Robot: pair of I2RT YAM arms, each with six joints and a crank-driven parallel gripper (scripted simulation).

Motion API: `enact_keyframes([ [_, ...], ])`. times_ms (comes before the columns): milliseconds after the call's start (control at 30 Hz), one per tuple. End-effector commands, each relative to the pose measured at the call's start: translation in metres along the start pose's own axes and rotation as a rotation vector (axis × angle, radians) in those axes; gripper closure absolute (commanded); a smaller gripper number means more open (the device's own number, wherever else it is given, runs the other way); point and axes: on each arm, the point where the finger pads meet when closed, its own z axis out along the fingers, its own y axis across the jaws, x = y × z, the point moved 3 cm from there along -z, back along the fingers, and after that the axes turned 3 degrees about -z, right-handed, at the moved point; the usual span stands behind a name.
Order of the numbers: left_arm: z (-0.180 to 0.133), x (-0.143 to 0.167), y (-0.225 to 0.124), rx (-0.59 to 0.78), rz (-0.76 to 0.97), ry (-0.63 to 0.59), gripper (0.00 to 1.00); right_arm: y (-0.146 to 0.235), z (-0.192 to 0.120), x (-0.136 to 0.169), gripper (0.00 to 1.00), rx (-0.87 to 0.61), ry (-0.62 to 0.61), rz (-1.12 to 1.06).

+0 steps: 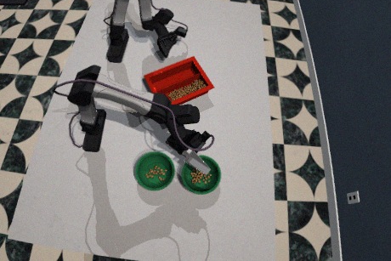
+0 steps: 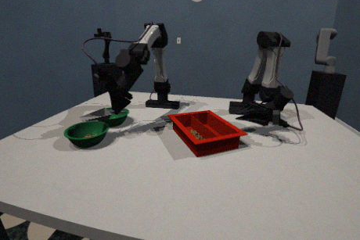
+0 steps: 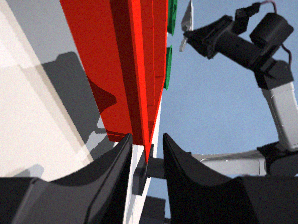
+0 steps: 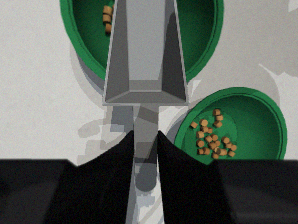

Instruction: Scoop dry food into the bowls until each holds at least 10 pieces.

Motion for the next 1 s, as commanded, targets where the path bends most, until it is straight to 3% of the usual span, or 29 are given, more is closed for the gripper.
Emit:
enact_keyframes([
  [0,-0.007,-0.001,-0.005,-0.004,0.044,0.024,0.73,-0.009,-0.017,-0.025,1.00,-0.007,-0.081,0.047],
  [600,-0.007,0.000,-0.006,-0.006,0.048,0.033,0.73,-0.009,-0.017,-0.025,1.00,-0.007,-0.081,0.047],
  [800,-0.001,-0.015,-0.005,-0.065,0.124,-0.022,0.73,-0.009,-0.017,-0.025,1.00,-0.007,-0.081,0.047],
  [967,0.008,-0.045,-0.014,-0.171,0.294,-0.118,0.73,-0.009,-0.017,-0.025,1.00,-0.007,-0.081,0.047],
])
